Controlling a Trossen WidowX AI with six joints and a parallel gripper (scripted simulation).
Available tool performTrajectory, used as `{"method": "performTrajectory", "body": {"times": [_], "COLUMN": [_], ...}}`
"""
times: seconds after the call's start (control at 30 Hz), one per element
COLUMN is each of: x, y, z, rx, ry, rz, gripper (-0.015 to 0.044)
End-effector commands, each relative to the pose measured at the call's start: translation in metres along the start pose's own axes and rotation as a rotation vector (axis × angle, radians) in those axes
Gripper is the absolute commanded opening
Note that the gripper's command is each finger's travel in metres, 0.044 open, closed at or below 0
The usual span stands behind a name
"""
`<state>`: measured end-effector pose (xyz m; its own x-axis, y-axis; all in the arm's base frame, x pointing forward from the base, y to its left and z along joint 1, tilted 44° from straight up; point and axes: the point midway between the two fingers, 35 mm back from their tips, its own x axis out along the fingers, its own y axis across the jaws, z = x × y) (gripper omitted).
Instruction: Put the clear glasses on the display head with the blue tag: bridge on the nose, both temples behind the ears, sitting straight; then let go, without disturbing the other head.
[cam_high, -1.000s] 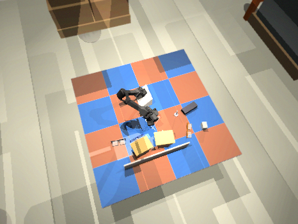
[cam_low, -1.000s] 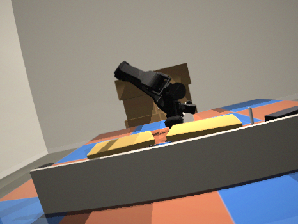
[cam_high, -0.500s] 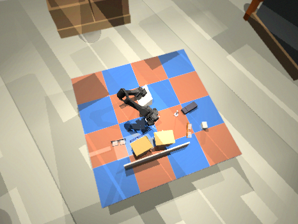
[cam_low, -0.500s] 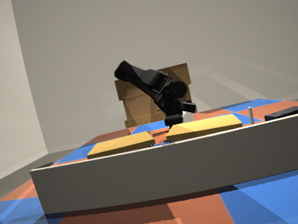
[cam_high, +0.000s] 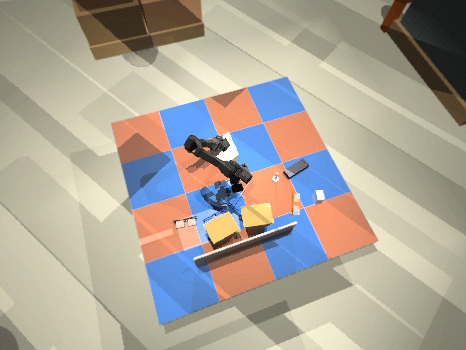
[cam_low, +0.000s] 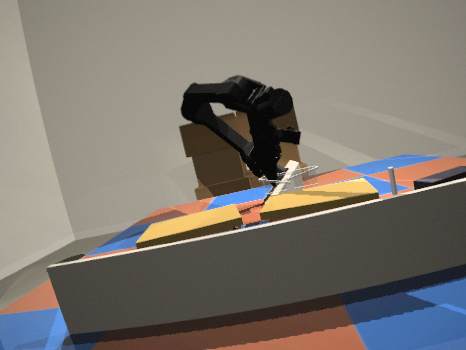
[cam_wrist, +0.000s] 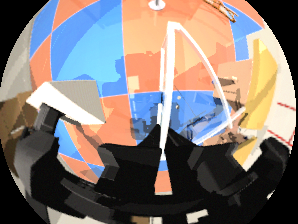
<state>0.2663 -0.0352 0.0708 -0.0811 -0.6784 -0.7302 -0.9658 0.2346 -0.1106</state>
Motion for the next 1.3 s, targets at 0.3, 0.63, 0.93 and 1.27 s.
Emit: {"method": "performTrajectory", "body": {"times": [0.3, 0.63, 0.93, 1.27], "x": [-0.022, -0.028, -0.031, -0.030], "y": [-0.005, -0.013, -0.011, 0.000], "z": [0.012, 0.065, 0.115, 0.172], "rx": [-0.062, -0.316, -0.546, -0.800], "ry": [-0.004, -0.016, -0.021, -0.020], "rz": [-0.001, -0.004, -0.007, -0.009], "gripper": [0.0000, 0.0000, 0.0000, 0.0000]}}
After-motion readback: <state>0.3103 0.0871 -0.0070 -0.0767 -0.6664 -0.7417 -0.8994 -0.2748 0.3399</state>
